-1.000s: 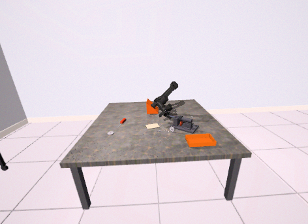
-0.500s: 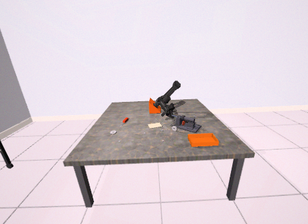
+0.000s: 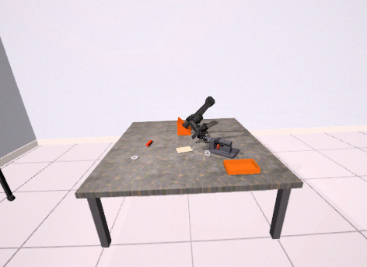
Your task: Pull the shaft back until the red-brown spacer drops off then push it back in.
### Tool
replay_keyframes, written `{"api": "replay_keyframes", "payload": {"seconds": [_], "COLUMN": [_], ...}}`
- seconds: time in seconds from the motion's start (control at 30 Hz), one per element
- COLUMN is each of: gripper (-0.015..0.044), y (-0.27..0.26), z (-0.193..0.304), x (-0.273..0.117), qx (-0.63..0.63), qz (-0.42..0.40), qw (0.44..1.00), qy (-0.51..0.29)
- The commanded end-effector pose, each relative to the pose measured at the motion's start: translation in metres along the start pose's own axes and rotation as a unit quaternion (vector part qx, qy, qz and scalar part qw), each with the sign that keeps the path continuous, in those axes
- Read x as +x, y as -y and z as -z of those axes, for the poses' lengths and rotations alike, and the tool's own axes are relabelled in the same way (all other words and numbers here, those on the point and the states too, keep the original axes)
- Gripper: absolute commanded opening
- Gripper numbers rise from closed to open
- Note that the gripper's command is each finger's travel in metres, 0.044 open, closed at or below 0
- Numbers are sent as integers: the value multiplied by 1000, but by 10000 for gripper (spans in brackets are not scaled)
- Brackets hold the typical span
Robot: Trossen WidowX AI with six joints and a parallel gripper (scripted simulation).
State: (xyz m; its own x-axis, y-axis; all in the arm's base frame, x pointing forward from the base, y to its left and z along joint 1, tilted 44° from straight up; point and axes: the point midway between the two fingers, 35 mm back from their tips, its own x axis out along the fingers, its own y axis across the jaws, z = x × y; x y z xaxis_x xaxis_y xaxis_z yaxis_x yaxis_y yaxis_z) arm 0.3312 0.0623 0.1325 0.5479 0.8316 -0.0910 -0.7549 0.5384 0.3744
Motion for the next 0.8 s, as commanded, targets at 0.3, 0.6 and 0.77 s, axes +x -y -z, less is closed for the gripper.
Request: {"api": "replay_keyframes", "payload": {"seconds": [0.3, 0.6, 0.77], "gripper": [0, 0, 0], "y": [0, 0, -1], "z": [-4, -4, -5], "x": [4, 4, 5], "qx": [-6, -6, -6], "qz": [0, 0, 0], "qw": [1000, 1000, 1000], "qy": [1, 1, 1]}}
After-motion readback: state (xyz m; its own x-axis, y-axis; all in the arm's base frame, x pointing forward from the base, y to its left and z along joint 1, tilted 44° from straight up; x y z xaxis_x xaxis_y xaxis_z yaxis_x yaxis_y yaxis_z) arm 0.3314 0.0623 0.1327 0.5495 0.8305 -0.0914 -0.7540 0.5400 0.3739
